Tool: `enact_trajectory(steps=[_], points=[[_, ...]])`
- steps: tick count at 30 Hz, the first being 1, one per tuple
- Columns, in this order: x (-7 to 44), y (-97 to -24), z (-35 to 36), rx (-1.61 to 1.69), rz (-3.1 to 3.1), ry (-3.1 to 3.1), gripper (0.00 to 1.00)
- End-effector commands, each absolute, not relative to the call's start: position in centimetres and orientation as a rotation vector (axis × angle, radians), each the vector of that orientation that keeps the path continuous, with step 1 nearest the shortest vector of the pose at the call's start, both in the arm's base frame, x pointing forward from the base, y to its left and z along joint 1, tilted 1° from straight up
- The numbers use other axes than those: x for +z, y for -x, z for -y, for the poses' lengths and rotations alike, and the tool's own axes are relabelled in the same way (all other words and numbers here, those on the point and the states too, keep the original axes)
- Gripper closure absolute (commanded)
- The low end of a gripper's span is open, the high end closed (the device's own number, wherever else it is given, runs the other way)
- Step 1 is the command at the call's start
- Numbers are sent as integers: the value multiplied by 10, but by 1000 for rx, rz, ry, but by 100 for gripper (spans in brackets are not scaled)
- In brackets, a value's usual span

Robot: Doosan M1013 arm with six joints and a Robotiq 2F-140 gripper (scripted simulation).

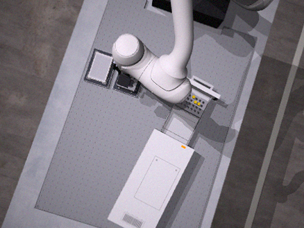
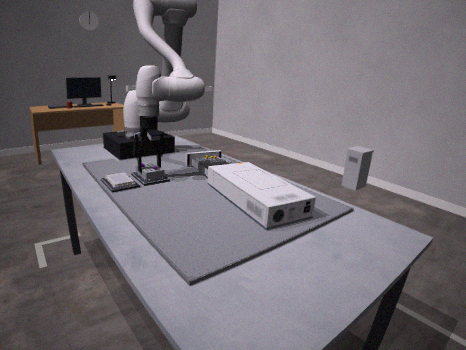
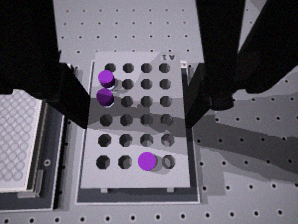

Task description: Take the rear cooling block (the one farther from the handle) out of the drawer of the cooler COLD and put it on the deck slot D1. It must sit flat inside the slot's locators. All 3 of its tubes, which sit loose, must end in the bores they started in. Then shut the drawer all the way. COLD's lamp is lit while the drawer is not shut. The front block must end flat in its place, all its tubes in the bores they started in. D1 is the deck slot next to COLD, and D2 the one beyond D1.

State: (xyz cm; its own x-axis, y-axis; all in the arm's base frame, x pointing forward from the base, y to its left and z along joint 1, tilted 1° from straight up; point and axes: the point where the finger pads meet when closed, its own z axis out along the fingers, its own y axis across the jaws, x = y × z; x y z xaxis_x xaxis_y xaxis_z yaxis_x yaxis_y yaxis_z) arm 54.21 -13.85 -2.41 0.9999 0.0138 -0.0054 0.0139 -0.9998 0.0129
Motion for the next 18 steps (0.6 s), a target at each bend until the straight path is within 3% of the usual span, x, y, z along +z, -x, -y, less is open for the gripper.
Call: enact_trajectory(steps=[1, 18], points=[[-24, -542, 140, -7, -18, -3128, 90], [-24, -542, 140, -7, -18, -3128, 71]])
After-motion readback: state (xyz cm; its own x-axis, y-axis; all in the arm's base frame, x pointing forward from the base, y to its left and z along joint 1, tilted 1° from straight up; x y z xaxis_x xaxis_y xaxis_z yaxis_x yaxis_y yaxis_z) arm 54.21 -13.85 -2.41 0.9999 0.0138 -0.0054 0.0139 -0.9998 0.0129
